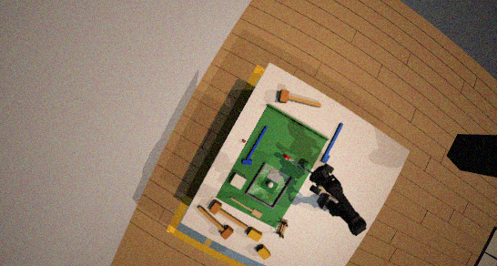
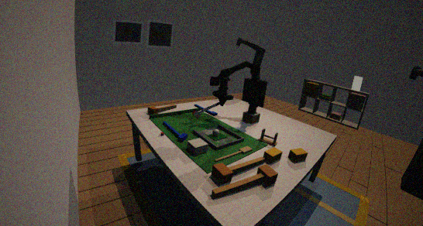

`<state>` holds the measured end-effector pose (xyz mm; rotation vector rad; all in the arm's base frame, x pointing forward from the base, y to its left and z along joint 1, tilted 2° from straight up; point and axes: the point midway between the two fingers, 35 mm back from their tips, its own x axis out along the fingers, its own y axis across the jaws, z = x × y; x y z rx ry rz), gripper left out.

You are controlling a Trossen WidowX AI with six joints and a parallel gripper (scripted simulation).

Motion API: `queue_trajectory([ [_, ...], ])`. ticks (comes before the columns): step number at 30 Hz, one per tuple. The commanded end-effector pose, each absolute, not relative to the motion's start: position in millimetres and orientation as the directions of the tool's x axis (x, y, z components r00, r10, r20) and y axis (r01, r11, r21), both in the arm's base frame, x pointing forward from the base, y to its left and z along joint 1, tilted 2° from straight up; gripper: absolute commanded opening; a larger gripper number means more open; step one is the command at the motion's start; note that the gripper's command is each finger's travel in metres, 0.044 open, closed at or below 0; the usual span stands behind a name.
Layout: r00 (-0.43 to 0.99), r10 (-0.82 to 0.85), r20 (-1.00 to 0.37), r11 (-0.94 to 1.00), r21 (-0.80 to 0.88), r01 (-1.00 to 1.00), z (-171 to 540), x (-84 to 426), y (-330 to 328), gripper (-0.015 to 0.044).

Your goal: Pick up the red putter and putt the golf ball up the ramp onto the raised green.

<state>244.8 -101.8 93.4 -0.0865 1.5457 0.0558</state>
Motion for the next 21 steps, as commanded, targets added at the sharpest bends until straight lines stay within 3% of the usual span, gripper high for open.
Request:
queue_trajectory([
  [1,0.039,-0.028,-0.999,0.996,-0.031,-0.085,110.5,245.1,-102.1,0.0000],
  [21,0.032,-0.022,-0.999,0.996,-0.024,-0.090,102.5,244.8,-101.7,0.0000],
])
